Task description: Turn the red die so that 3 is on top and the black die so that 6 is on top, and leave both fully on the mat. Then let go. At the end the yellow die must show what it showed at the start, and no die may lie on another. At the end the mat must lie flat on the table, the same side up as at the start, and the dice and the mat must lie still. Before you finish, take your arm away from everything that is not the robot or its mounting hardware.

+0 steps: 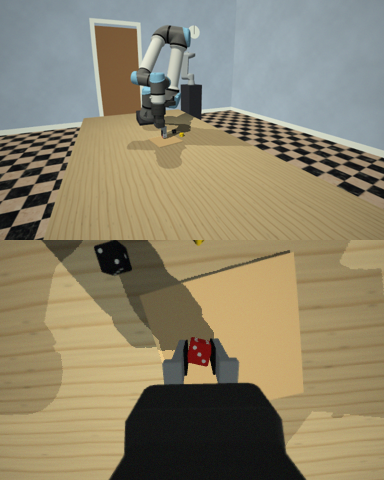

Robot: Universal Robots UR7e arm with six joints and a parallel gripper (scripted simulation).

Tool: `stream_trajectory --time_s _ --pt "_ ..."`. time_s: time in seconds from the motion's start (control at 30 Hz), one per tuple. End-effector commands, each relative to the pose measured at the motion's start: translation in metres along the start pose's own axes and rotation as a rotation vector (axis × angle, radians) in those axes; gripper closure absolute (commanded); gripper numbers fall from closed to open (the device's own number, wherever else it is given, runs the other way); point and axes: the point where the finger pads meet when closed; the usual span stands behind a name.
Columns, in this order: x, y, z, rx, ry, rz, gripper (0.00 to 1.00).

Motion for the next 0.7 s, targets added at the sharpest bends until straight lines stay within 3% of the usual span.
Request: stream_trajectory --time_s 0.0,0.67 --pt "-0.0017 -0.0007 -0.0011 0.001 -0.003 0.001 0.6" --pt "-0.0038 -0.0007 -0.0011 0.001 -0.003 0.001 0.6"
Point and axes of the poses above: the point where the finger pads meet when closed, its own x axis back along the fingers, its own z axis across the jaws, y = z × x, and after that the axes turned 11 degrees about -x, right-handed
